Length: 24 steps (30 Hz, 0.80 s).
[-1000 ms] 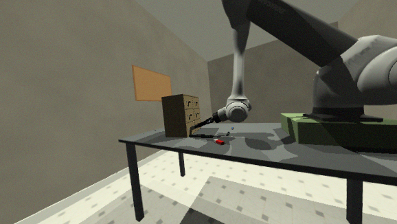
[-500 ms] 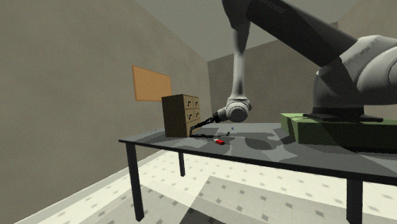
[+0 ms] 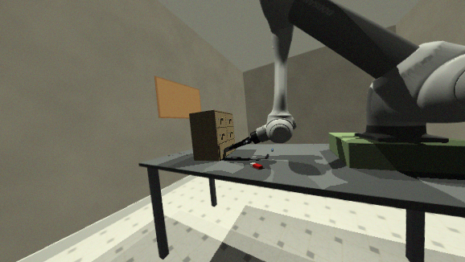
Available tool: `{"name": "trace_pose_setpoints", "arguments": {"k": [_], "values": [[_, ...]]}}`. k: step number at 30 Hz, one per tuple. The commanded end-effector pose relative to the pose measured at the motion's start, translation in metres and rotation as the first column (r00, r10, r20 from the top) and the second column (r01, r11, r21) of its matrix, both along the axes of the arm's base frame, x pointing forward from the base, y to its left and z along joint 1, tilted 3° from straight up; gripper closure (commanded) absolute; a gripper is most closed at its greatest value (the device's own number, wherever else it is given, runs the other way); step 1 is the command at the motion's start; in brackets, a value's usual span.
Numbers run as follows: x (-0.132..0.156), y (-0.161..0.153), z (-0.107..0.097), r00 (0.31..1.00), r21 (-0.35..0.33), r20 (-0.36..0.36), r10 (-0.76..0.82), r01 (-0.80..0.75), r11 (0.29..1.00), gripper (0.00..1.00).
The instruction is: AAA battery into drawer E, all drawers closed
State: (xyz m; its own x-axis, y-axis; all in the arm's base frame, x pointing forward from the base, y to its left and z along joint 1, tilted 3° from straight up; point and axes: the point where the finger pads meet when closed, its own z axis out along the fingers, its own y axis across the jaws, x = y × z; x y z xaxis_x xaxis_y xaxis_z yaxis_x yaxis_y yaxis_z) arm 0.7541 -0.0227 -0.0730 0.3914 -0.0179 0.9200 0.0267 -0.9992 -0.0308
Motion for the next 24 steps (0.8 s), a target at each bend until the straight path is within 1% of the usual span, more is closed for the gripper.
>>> {"name": "trace_pose_setpoints", "arguments": {"k": [1, 24], "values": [[-0.003, 0.0, 0.0, 1.0, 0.0, 0.0, 0.0, 0.0, 1.0, 0.92], [-0.028, -0.001, 0.002, 1.0, 0.0, 0.0, 0.0, 0.0, 1.0, 0.92]]}}
